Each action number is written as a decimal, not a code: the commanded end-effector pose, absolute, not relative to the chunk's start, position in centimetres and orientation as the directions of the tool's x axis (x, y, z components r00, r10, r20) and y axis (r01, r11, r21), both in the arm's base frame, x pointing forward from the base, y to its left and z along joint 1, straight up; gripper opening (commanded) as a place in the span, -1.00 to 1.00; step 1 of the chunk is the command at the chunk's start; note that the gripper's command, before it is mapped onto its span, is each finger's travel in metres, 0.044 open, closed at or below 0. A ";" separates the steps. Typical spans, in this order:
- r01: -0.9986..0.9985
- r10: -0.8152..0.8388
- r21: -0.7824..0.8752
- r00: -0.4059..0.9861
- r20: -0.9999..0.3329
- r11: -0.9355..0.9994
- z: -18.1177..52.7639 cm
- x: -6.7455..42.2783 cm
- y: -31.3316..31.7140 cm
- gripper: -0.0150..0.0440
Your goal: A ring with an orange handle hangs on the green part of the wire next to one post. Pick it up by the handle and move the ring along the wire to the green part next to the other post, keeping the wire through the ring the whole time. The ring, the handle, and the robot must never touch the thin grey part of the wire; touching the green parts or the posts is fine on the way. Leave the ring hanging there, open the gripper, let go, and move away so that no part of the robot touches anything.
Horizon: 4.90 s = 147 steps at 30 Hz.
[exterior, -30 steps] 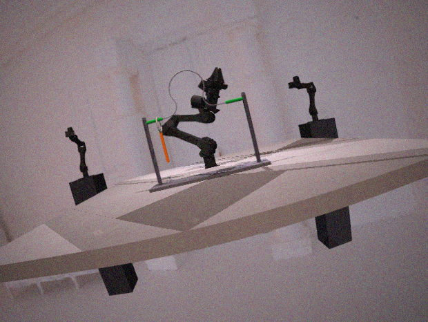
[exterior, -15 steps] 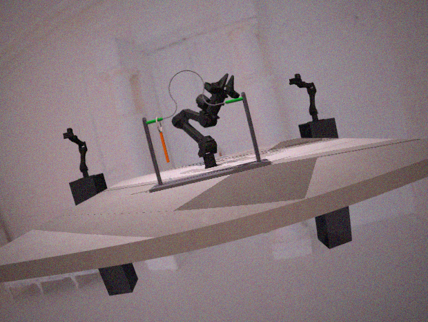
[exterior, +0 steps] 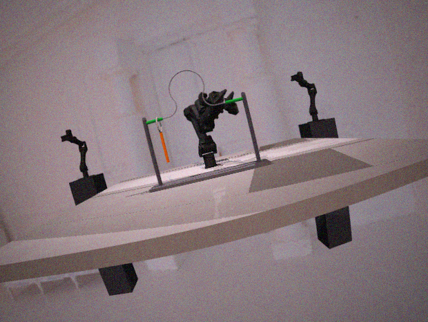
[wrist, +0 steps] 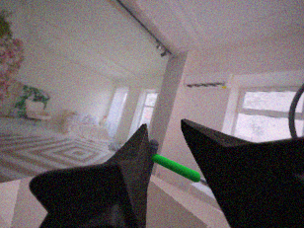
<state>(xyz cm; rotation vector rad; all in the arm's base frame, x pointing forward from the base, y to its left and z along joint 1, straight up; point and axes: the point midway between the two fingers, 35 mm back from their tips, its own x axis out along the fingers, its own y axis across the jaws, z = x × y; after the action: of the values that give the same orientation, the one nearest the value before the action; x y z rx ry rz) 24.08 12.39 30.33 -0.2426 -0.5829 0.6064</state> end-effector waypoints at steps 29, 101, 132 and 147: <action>-0.244 0.246 -0.299 0.969 -0.029 0.922 14.1 26.9 -6.8 0.05; 0.080 -0.081 -0.014 0.993 -0.080 0.997 12.1 25.6 -16.2 0.05; 0.081 -0.081 -0.012 0.994 -0.073 0.997 11.7 29.8 -16.1 0.05; 0.081 -0.081 -0.012 0.994 -0.073 0.997 11.7 29.8 -16.1 0.05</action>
<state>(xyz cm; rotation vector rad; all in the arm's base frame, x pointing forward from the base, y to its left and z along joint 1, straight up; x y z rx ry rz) 29.82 -16.07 11.68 -0.0129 0.0740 -0.0777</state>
